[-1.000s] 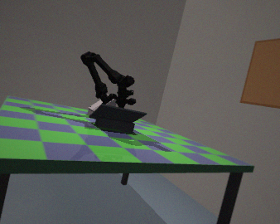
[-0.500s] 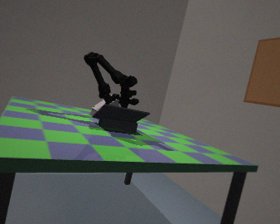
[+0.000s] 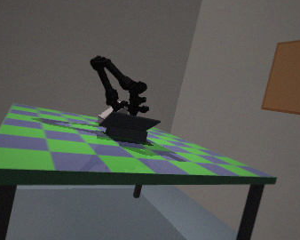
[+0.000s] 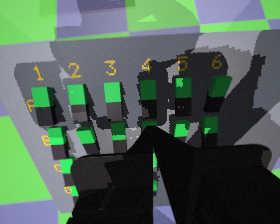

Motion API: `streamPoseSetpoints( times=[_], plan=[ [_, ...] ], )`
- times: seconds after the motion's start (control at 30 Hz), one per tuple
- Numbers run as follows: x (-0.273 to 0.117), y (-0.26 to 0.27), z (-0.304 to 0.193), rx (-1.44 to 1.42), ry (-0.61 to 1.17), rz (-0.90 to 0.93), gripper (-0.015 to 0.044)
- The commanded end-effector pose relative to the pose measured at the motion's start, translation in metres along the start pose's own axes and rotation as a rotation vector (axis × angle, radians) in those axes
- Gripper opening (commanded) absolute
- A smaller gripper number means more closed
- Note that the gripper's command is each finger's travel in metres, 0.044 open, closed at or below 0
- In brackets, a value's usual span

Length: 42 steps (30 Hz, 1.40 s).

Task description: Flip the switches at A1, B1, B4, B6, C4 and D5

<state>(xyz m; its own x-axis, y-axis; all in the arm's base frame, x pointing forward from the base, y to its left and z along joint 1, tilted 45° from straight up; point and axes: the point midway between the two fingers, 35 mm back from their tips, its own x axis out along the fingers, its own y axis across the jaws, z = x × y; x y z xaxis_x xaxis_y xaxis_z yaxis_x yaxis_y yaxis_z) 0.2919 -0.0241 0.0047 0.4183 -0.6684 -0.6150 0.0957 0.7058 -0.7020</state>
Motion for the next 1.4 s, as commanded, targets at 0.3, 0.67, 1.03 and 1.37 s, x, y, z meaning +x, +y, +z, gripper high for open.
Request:
streamPoseSetpoints(
  times=[0.3, 0.67, 1.03, 1.37],
  plan=[
    [-0.056, 0.003, -0.002, -0.005, -0.017, 0.011, 0.0],
    [-0.063, -0.05, -0.016, -0.008, -0.02, 0.007, 0.0],
    [-0.028, -0.063, -0.021, -0.009, -0.049, 0.003, 0.0],
    [-0.017, -0.063, -0.021, -0.009, -0.05, 0.001, 0.0]
  ],
)
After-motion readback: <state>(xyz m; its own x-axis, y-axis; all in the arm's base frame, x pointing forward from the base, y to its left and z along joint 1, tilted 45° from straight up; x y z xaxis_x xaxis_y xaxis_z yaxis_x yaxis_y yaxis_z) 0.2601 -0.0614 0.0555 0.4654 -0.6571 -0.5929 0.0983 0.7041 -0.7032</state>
